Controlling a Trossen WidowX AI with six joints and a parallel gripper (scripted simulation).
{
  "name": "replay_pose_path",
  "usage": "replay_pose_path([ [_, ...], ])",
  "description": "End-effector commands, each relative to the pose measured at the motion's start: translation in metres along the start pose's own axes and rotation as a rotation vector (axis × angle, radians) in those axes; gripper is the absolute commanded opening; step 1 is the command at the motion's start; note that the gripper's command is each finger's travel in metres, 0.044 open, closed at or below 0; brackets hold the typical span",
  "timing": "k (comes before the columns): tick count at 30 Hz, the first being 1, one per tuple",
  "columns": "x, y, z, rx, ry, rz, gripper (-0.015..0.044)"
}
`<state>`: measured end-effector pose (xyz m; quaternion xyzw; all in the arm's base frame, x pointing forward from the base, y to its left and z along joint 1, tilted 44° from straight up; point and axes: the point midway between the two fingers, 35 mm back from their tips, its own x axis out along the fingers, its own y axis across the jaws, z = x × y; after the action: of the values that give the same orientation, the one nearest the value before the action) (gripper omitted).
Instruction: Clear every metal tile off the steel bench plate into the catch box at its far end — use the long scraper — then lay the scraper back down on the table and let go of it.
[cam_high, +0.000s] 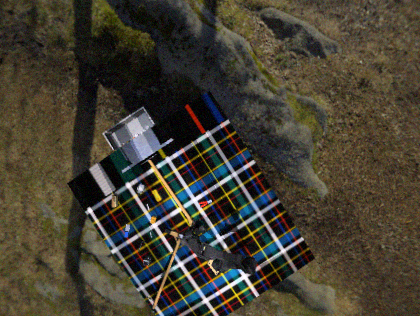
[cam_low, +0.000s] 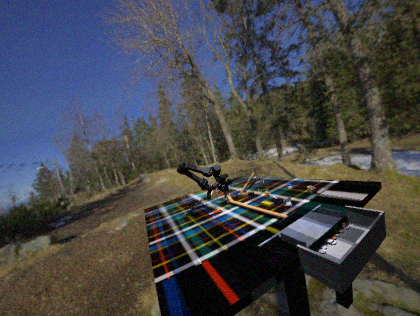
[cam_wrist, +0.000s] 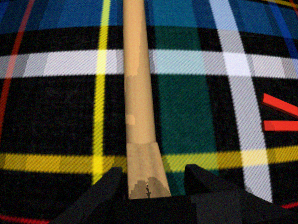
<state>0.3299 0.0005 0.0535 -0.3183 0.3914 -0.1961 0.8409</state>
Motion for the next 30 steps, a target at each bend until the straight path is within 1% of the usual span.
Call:
replay_pose_path([
  [1,0.003,-0.001,0.011,0.011,-0.014,0.0,0.0],
  [30,0.031,0.002,0.045,0.014,-0.021,-0.004,0.0],
])
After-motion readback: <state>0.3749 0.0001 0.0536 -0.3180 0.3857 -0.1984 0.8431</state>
